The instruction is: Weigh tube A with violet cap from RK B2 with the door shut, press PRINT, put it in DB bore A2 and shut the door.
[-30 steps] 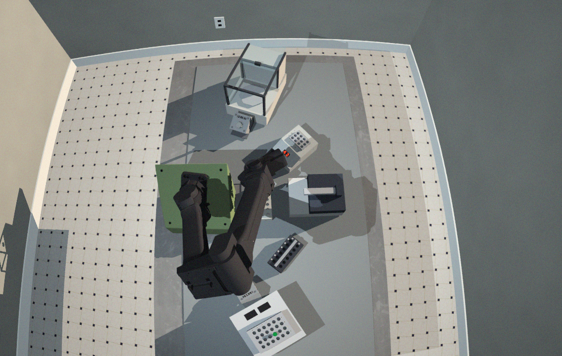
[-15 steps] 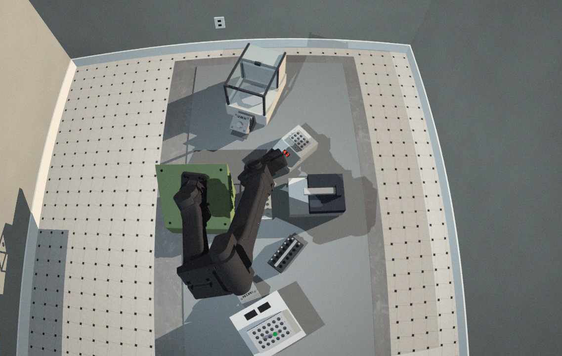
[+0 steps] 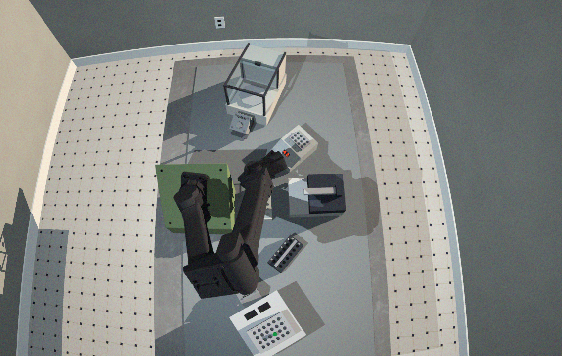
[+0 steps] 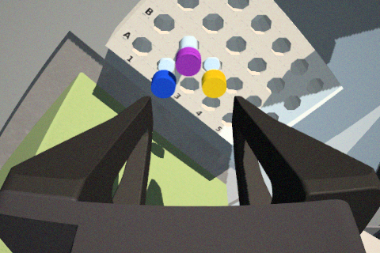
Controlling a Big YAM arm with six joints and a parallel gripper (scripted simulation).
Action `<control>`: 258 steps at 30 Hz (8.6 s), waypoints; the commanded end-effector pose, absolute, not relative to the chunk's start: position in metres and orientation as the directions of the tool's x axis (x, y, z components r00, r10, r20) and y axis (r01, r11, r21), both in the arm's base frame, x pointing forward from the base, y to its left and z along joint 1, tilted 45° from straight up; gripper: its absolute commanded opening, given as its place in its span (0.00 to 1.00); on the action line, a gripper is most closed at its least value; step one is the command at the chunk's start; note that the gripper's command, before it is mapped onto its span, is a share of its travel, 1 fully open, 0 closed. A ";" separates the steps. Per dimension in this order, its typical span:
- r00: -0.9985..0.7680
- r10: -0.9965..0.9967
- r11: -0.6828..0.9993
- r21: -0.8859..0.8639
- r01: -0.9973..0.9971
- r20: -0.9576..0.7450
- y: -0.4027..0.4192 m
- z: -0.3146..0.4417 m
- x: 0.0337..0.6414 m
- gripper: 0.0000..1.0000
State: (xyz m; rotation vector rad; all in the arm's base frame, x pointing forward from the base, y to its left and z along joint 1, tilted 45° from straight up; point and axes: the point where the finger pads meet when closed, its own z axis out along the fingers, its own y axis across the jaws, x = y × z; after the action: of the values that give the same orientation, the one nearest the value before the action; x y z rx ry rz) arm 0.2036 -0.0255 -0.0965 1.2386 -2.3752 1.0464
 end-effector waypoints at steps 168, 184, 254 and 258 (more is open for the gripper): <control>-0.592 -0.615 0.366 -0.477 -0.799 0.521 -0.055 -0.131 0.211 0.09; -0.579 -0.619 0.355 -0.468 -0.809 0.531 -0.055 -0.133 0.204 0.09; -0.596 -0.623 0.365 -0.486 -0.794 0.506 -0.034 -0.116 0.211 0.09; -0.597 -0.624 0.365 -0.487 -0.794 0.505 -0.032 -0.116 0.212 0.09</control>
State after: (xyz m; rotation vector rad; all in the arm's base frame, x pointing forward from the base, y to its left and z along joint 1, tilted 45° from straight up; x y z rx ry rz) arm 0.2024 -0.0408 -0.1173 1.2683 -2.3650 1.0443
